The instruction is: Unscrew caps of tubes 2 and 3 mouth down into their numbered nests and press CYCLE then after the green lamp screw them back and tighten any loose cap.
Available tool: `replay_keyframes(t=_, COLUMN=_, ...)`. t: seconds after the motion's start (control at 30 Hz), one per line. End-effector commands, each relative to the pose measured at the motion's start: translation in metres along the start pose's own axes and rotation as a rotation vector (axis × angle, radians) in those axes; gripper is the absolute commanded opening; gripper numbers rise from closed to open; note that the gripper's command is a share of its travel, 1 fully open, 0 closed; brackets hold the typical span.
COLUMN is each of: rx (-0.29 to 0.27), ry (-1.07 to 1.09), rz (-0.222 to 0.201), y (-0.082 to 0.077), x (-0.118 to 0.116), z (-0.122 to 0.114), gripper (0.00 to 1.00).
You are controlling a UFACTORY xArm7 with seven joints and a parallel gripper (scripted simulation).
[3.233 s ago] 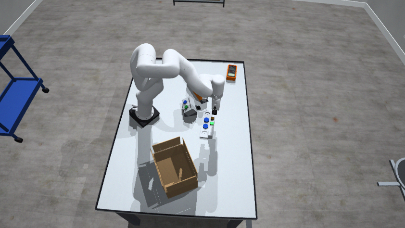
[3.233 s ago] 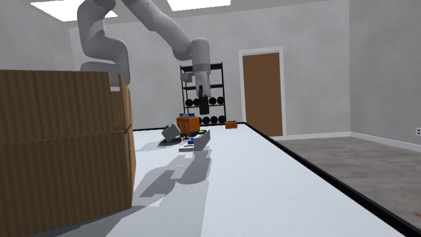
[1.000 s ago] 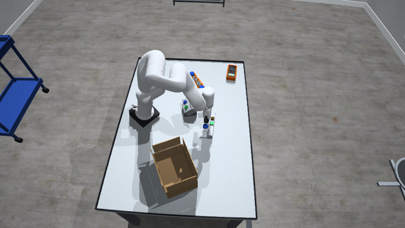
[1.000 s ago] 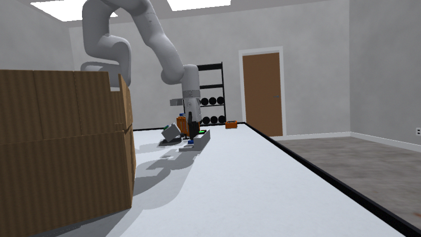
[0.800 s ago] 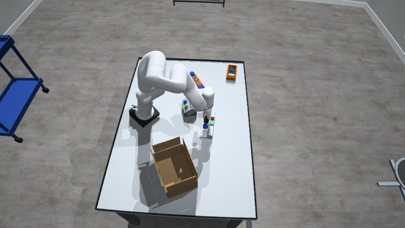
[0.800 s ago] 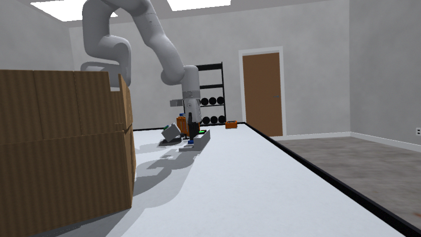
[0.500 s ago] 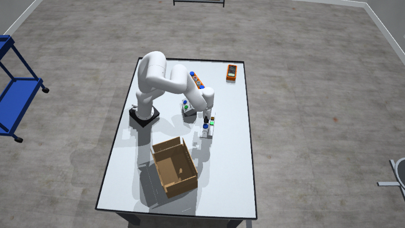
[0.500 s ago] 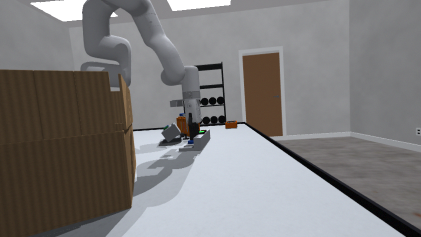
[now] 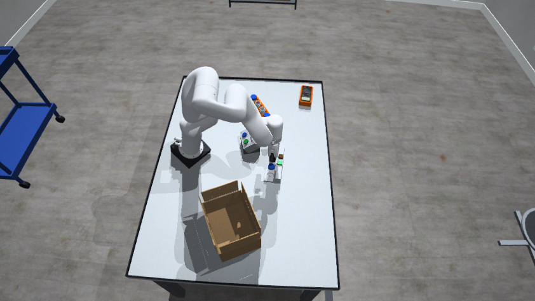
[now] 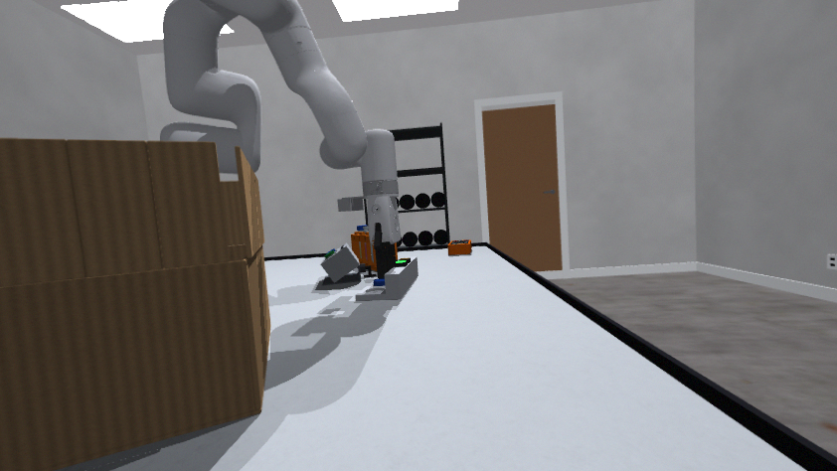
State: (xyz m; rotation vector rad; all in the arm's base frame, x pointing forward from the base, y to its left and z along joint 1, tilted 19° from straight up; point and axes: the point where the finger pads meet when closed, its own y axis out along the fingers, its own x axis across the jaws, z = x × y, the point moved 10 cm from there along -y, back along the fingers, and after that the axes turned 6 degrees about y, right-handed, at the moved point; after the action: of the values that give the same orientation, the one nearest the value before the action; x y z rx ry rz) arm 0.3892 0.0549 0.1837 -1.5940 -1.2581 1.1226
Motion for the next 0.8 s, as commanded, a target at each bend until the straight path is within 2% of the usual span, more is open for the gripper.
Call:
replay_keyframes(t=0.0, rx=-0.004, ry=-0.001, rz=-0.002, y=-0.013, x=0.000, z=-0.001, gripper=0.00)
replay_keyframes(t=0.43, rx=-0.004, ry=-0.001, rz=-0.003, y=-0.078, x=0.000, z=-0.001, gripper=0.00)
replay_keyframes(t=0.5, rx=-0.004, ry=-0.001, rz=-0.003, y=-0.078, x=0.000, z=-0.001, gripper=0.00)
replay_keyframes(t=0.77, rx=-0.004, ry=-0.001, rz=-0.003, y=-0.118, x=0.000, z=-0.001, gripper=0.00)
